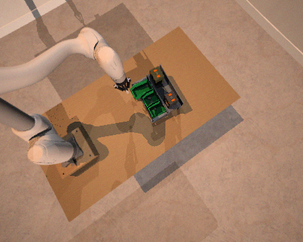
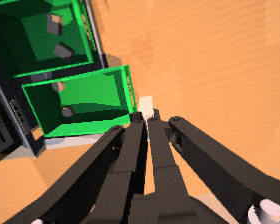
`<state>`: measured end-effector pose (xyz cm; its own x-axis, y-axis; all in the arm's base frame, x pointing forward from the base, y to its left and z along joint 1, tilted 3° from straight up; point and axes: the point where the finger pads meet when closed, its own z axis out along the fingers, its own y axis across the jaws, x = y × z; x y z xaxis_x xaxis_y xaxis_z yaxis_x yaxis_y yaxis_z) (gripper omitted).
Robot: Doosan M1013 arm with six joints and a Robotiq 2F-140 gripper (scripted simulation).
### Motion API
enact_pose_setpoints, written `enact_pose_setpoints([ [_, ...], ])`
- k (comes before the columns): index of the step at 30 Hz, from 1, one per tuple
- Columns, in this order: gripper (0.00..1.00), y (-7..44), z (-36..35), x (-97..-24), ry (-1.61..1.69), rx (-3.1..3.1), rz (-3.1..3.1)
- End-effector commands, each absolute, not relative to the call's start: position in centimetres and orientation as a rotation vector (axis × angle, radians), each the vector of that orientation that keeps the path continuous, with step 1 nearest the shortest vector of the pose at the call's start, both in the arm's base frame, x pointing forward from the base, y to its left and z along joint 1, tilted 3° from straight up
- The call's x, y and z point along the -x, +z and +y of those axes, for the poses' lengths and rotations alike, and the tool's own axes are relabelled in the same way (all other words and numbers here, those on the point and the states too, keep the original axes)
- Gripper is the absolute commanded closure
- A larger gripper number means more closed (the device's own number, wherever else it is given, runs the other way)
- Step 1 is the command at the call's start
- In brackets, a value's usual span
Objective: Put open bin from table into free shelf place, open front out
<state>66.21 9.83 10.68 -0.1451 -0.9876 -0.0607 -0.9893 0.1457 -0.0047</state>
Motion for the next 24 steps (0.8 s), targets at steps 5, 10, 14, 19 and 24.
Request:
enact_pose_setpoints([
  [5,1.00,10.3,9.9,-66.2,0.056,2.021,2.340],
  [10,1.00,9.3,9.9,-66.2,0.056,2.021,2.340],
  [14,1.00,8.2,10.0,-66.2,0.056,2.021,2.340],
  [19,1.00,7.3,10.0,-66.2,0.056,2.021,2.340],
  [24,1.00,5.6,10.1,-66.3,0.056,2.021,2.340],
])
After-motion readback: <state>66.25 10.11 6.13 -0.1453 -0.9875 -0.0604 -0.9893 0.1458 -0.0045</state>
